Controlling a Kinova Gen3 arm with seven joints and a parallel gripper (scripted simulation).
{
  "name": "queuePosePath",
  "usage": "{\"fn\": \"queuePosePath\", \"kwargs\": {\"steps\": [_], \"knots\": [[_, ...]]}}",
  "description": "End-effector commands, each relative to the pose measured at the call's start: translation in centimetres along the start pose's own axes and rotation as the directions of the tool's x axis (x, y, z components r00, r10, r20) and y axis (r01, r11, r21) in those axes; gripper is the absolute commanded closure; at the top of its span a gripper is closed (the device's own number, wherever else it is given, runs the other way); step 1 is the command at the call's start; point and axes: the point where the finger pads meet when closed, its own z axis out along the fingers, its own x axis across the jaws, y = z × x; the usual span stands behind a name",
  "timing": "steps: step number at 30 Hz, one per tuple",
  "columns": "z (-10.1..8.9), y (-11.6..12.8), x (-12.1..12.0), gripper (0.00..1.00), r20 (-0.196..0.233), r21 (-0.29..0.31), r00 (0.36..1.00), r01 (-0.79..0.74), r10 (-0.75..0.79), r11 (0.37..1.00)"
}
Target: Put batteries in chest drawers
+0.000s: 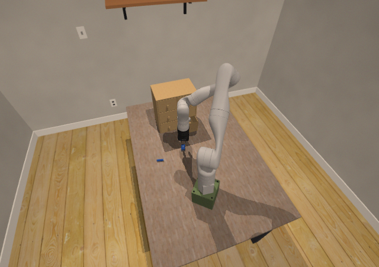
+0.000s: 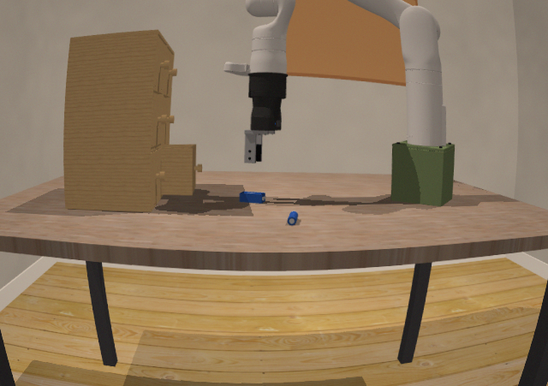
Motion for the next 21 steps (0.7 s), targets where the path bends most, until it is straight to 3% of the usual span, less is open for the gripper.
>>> {"fn": "queuePosePath", "kwargs": {"steps": [1,9,10,21], "knots": [[0.15,0.21,-0.27,0.33,0.003,-0.004,1.0,0.016,-0.016,1.0],[0.18,0.25,-0.37,0.33,0.005,-0.004,1.0,0.026,-0.026,1.0],[0.18,0.25,-0.37,0.19,0.005,-0.004,1.0,0.026,-0.026,1.0],[0.18,0.25,-0.37,0.19,0.005,-0.004,1.0,0.026,-0.026,1.0]]}}
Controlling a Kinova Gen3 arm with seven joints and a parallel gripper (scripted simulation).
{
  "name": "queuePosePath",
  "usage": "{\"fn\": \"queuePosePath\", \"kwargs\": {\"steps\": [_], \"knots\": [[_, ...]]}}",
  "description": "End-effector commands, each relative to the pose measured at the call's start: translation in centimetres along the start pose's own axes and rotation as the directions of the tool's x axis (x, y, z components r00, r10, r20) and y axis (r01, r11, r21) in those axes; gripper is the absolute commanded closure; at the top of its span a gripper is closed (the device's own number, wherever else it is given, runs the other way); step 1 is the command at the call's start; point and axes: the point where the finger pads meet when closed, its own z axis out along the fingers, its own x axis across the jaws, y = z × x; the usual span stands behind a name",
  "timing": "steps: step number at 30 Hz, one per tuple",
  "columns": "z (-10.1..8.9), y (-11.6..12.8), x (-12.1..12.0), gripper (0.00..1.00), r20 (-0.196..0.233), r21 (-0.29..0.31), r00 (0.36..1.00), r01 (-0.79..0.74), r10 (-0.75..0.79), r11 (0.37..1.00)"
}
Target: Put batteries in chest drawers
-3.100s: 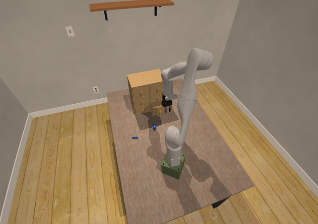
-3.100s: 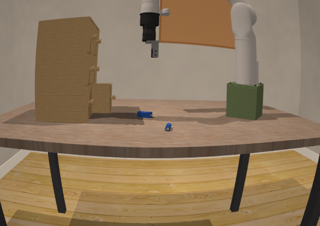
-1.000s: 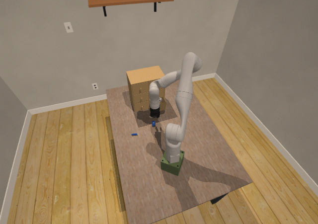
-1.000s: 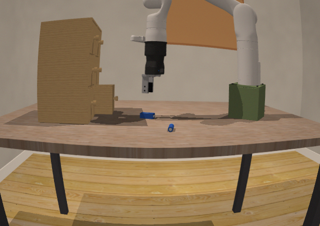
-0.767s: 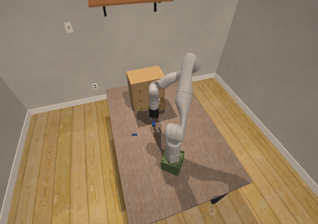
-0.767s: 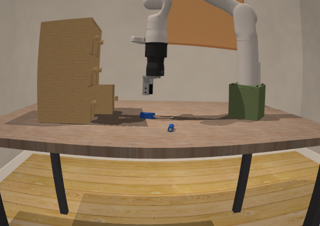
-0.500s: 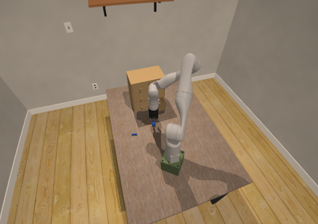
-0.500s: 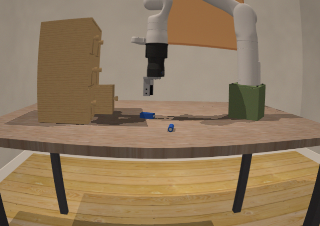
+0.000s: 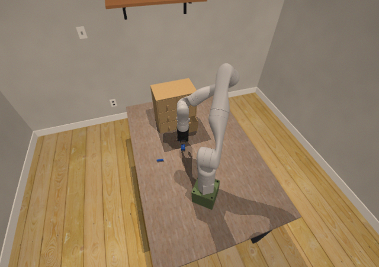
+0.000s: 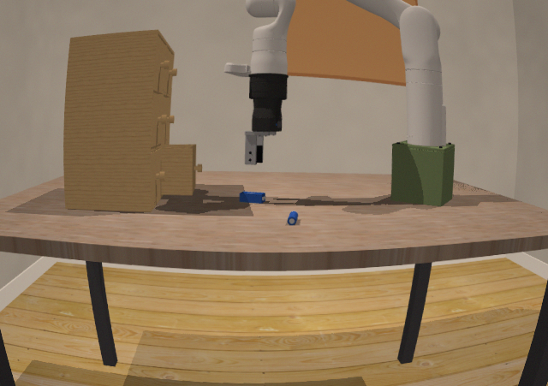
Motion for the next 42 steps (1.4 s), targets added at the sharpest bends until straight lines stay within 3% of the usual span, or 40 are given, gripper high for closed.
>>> {"fn": "queuePosePath", "kwargs": {"steps": [1,21,34,42], "knots": [[0.0,0.0,0.0,0.19,0.0,0.001,1.0,0.0,0.0,1.0],[0.9,-0.1,0.0,0.19,0.0,0.001,1.0,0.0,0.0,1.0],[4.2,-0.1,0.0,0.19,0.0,0.001,1.0,0.0,0.0,1.0],[5.0,-0.1,0.0,0.19,0.0,0.001,1.0,0.0,0.0,1.0]]}}
